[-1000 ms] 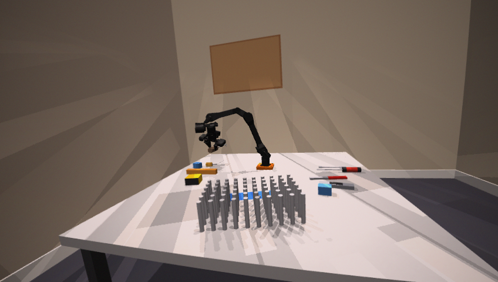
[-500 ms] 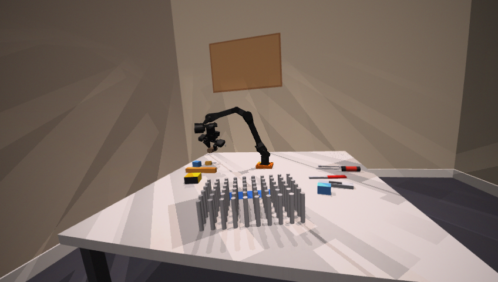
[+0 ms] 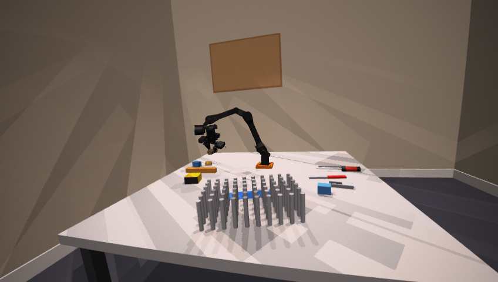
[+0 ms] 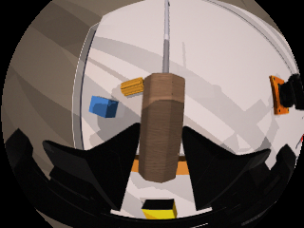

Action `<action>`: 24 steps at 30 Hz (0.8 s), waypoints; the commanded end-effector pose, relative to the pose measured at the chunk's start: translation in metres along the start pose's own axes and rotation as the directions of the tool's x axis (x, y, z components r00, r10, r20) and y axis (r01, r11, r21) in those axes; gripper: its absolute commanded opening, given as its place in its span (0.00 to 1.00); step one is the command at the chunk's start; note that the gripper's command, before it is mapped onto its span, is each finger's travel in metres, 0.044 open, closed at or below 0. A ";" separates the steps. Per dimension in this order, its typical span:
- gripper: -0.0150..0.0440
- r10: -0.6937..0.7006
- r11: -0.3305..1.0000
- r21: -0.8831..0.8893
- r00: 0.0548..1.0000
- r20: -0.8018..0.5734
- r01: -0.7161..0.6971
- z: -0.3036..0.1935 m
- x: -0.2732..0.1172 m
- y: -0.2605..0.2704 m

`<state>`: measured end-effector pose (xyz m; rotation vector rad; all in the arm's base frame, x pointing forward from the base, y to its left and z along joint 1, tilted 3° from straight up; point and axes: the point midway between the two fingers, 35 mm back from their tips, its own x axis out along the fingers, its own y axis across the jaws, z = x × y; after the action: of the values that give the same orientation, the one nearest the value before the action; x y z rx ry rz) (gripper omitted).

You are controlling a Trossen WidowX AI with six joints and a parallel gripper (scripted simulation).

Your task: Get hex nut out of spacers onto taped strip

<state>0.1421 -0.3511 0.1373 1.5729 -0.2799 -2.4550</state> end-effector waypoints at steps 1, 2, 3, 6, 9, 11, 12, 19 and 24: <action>0.25 0.006 1.000 0.001 1.000 0.008 -0.006 0.000 0.003 0.000; 0.25 0.006 1.000 0.001 1.000 0.008 -0.006 -0.001 0.003 0.000; 0.25 0.006 1.000 0.001 1.000 0.008 -0.006 -0.001 0.004 0.000; 0.25 0.006 1.000 0.001 1.000 0.008 -0.006 -0.002 0.006 0.000; 0.25 0.006 1.000 0.001 1.000 0.008 -0.006 -0.003 0.008 -0.001; 0.25 0.006 1.000 0.001 1.000 0.008 -0.006 -0.003 0.010 -0.001; 0.25 0.006 1.000 0.001 1.000 0.008 -0.006 -0.004 0.010 -0.001; 0.25 0.006 1.000 0.001 1.000 0.008 -0.006 -0.006 0.015 -0.003; 0.25 0.006 1.000 0.001 1.000 0.008 -0.006 -0.007 0.018 -0.004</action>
<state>0.1421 -0.3522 0.1189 1.5737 -0.2824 -2.4553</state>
